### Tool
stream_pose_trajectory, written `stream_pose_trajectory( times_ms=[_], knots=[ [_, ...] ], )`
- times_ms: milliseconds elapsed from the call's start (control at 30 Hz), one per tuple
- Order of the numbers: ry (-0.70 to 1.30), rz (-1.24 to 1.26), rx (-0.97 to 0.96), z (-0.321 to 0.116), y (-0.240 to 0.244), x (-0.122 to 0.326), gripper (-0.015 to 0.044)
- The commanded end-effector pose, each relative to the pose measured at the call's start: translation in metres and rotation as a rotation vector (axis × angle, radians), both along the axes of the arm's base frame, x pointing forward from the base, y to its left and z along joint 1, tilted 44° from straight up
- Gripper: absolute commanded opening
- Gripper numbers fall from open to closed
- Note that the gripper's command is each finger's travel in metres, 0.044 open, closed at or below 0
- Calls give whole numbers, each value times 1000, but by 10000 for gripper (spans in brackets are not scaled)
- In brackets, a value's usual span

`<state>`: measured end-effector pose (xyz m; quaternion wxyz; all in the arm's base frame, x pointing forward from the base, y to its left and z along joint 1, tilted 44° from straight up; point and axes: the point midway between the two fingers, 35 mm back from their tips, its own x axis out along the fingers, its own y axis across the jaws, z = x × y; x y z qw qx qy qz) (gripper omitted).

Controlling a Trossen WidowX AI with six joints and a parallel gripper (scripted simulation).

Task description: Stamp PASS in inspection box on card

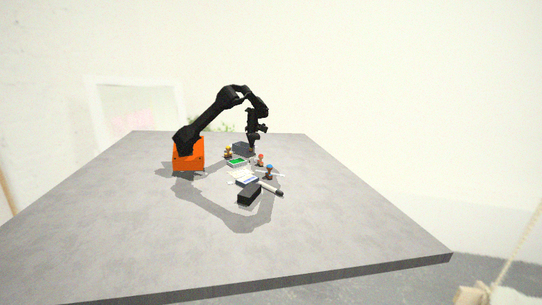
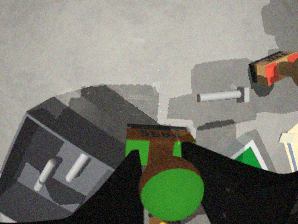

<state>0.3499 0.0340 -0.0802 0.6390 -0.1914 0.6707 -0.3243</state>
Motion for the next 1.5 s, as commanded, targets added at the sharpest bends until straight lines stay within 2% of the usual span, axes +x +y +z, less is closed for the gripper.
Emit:
stream_pose_trajectory(
  times_ms=[0,1467],
  knots=[
    [-2,-5,3,2,2,0,0],
    [-1,-5,2,18,16,1,0]
  ],
)
